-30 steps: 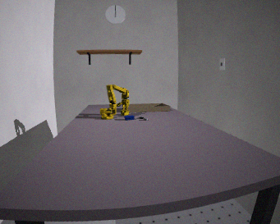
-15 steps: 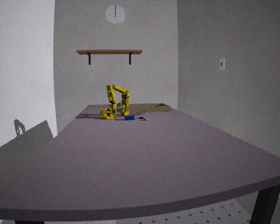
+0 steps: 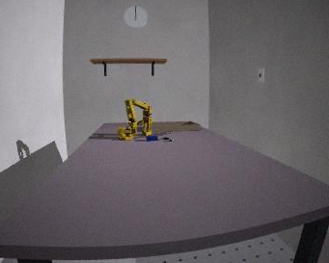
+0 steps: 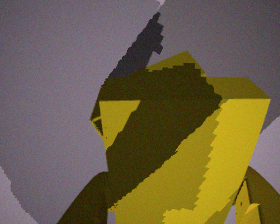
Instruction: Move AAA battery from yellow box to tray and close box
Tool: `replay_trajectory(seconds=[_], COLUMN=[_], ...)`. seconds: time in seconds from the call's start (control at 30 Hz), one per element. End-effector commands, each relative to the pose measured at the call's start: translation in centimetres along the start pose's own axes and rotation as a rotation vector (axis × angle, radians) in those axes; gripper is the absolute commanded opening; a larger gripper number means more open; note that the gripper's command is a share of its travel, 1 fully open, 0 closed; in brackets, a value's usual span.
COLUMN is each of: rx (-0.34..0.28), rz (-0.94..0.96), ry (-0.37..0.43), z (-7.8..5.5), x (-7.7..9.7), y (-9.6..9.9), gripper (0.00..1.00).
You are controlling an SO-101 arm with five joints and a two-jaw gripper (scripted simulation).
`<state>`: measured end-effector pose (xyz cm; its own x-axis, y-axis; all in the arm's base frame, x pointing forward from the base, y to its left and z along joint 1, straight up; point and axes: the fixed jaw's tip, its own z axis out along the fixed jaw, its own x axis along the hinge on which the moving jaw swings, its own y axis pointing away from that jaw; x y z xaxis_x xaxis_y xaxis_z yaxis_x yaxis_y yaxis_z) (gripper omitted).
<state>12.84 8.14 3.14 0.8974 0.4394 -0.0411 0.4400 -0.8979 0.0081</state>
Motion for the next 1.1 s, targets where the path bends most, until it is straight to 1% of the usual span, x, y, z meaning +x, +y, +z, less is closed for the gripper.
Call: replay_trajectory(seconds=[0.0,0.33,1.07], rx=[0.008,0.007,0.007], rz=[-0.021,-0.062,-0.064], ry=[0.041,0.042,0.042], z=[-0.44,-0.45,-0.45], x=[0.64,0.82,0.83], y=[-0.16,-0.30,-0.31], gripper=[0.21,0.21,0.21])
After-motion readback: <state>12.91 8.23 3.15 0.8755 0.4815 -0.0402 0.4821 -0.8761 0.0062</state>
